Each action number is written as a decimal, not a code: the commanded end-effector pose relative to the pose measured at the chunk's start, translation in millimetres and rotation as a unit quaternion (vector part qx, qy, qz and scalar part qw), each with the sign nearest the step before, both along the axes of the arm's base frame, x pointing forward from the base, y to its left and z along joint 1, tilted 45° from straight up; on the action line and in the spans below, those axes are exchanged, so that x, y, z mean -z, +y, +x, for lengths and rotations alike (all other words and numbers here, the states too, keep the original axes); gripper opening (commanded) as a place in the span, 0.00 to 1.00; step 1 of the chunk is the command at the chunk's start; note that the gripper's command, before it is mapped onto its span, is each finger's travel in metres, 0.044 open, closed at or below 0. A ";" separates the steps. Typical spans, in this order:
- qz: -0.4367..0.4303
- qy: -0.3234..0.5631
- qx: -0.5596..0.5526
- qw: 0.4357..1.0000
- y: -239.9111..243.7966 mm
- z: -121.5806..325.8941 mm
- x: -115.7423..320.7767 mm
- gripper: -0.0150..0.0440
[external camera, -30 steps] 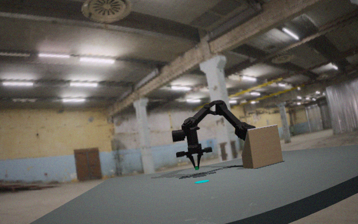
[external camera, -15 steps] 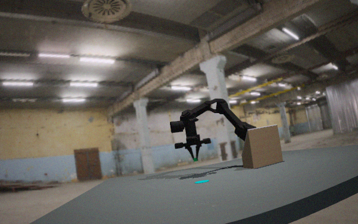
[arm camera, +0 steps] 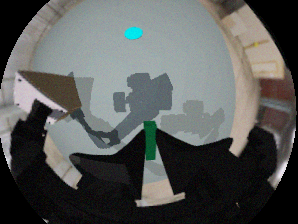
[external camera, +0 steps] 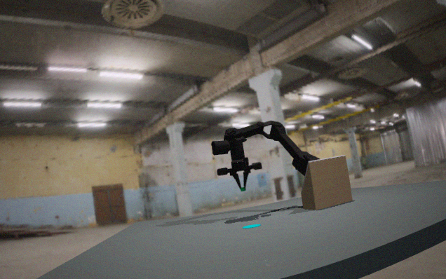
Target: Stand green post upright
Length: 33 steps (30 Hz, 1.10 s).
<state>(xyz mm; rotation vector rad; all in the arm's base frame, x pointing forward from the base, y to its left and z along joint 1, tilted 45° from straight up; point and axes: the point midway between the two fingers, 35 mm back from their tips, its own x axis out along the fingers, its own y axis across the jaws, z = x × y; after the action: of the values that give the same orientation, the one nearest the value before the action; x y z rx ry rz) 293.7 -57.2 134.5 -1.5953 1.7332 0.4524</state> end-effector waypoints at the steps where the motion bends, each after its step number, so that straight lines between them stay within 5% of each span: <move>1: 0.003 -0.003 0.002 1.000 5.9 3.1 1.2 0.29; 33: 0.022 -0.019 0.015 0.999 79.0 40.3 53.7 0.29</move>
<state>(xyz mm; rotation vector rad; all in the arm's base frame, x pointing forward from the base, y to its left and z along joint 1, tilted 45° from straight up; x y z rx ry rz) 331.6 14.2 85.1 -1.5437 1.7089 0.4426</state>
